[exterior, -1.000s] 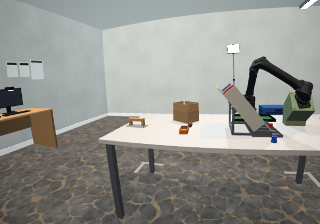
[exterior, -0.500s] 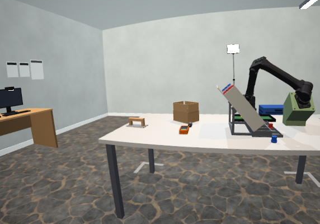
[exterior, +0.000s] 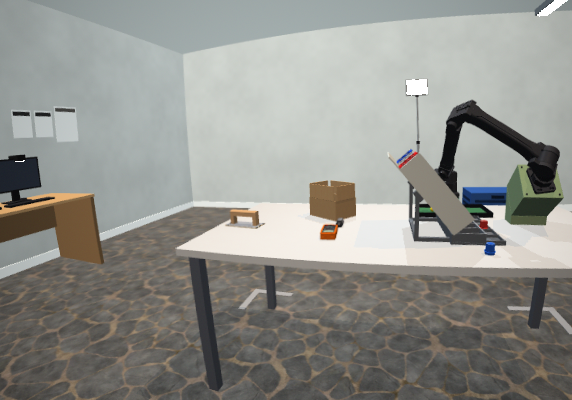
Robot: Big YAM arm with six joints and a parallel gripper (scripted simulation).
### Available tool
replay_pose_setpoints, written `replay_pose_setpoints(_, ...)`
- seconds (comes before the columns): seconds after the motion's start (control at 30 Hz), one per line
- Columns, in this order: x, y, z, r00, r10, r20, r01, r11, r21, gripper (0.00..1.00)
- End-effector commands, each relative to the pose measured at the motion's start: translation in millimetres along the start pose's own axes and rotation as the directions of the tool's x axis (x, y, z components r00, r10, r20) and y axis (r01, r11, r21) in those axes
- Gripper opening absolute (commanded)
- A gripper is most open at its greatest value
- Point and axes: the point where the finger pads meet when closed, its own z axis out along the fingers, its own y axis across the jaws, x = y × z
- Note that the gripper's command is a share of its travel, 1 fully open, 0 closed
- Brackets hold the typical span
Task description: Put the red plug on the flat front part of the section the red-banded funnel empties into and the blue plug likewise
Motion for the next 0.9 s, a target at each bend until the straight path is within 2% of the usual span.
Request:
replay_pose_setpoints(0.0,-11.6,-3.5,-26.0,0.999,-0.018,0.037,0.017,1.0,0.015,0.0)
replay_pose_setpoints(0.37,-15.1,-5.3,-39.8,0.999,-0.024,0.042,0.023,1.0,0.019,0.0)
replay_pose_setpoints(0.7,-15.7,-5.7,-42.0,0.999,-0.025,0.043,0.024,1.0,0.02,0.0)
replay_pose_setpoints(0.87,-20.3,-8.7,-54.5,0.998,-0.033,0.047,0.032,0.999,0.028,0.0)
